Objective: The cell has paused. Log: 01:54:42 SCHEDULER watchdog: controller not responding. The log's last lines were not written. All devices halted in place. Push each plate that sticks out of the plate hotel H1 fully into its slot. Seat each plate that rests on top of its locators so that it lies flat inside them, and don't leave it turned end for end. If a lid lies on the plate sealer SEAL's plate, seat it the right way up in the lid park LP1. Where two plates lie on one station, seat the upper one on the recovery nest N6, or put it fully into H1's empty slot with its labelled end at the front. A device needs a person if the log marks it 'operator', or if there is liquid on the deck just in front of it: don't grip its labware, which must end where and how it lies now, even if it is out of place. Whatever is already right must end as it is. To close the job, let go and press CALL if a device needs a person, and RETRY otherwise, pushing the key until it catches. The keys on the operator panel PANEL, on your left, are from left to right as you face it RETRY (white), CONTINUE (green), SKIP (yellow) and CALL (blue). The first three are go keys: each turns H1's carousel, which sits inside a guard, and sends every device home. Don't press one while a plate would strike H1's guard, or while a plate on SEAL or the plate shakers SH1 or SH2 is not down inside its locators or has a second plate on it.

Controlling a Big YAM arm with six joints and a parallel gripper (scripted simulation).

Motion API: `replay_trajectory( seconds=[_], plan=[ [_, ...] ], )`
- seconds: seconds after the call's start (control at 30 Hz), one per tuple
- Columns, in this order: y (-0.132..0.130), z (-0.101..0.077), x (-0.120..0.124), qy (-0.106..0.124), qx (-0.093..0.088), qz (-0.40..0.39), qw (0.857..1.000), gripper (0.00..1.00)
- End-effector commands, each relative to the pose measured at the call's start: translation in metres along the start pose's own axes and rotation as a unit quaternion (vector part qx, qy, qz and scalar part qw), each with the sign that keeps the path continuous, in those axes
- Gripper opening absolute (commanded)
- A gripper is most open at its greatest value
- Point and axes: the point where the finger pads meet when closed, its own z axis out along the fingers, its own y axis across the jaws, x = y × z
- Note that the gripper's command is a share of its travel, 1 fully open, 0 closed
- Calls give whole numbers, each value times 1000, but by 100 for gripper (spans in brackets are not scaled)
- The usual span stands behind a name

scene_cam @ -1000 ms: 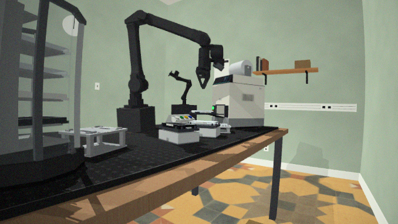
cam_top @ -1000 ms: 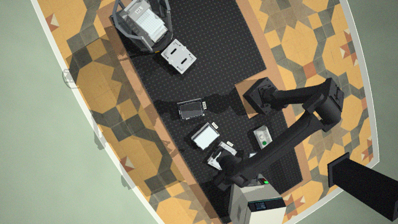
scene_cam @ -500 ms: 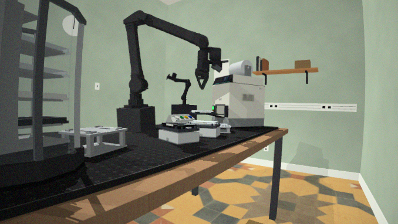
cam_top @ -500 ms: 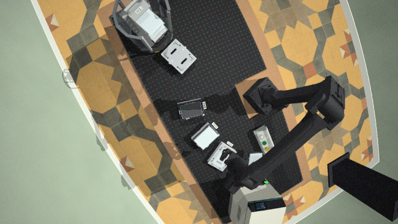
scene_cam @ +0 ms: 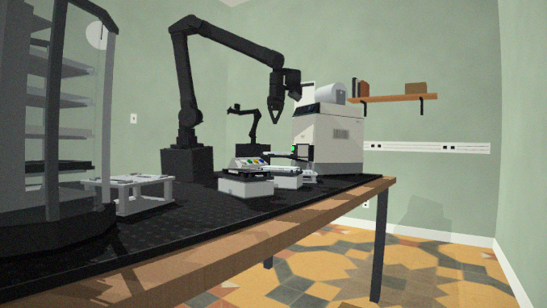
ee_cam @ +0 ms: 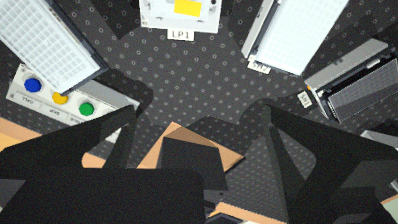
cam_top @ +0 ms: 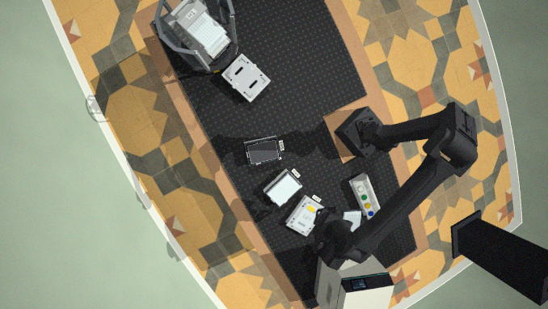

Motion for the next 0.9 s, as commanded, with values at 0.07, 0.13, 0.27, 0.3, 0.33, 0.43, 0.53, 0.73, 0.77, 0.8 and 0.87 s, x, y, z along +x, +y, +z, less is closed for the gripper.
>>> replay_trajectory(
  seconds=[0.07, 0.13, 0.27, 0.3, 0.33, 0.43, 0.53, 0.73, 0.77, 0.8, 0.87],
  plan=[
    [18, -11, 4, -21, -1, -97, 995, 100],
    [24, -11, 8, -21, -1, -129, 991, 100],
    [30, -10, 11, -21, 0, -129, 991, 100],
    [33, -10, 13, -21, -1, -129, 991, 100],
    [36, -10, 14, -21, -1, -129, 991, 100],
    [44, -10, 19, -20, -1, -118, 993, 100],
    [53, -10, 25, -19, -1, -118, 993, 100],
    [70, -10, 36, -16, -2, -118, 993, 100],
    [70, -10, 36, -16, -2, -118, 993, 100],
    [70, -10, 36, -16, -2, -118, 993, 100],
    [76, -9, 39, -15, -1, -119, 993, 100]
  ],
)
